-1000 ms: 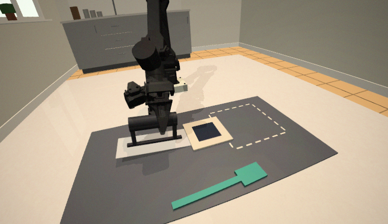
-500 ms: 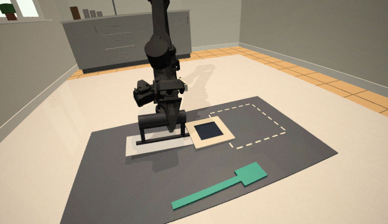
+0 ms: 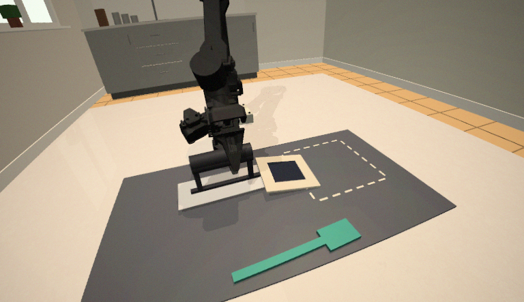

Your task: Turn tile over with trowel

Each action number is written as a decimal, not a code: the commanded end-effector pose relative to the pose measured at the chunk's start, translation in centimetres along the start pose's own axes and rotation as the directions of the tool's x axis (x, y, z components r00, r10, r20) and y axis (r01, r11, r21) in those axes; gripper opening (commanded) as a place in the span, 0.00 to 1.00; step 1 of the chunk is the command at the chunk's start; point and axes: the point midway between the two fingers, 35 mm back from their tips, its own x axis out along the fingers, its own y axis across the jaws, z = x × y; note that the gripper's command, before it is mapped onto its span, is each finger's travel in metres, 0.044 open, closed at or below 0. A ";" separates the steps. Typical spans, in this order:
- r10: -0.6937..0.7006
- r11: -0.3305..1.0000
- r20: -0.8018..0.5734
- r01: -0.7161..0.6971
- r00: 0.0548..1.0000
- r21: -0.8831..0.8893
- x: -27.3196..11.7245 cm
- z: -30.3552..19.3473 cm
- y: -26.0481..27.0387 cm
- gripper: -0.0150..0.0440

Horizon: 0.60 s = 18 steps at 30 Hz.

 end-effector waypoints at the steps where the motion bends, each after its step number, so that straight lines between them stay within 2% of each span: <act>1: 0.037 0.999 -0.007 -0.037 0.999 0.006 -0.8 -0.2 1.9 0.25; 18: 0.038 0.999 -0.009 -0.038 0.999 0.008 -2.9 -2.9 4.2 0.25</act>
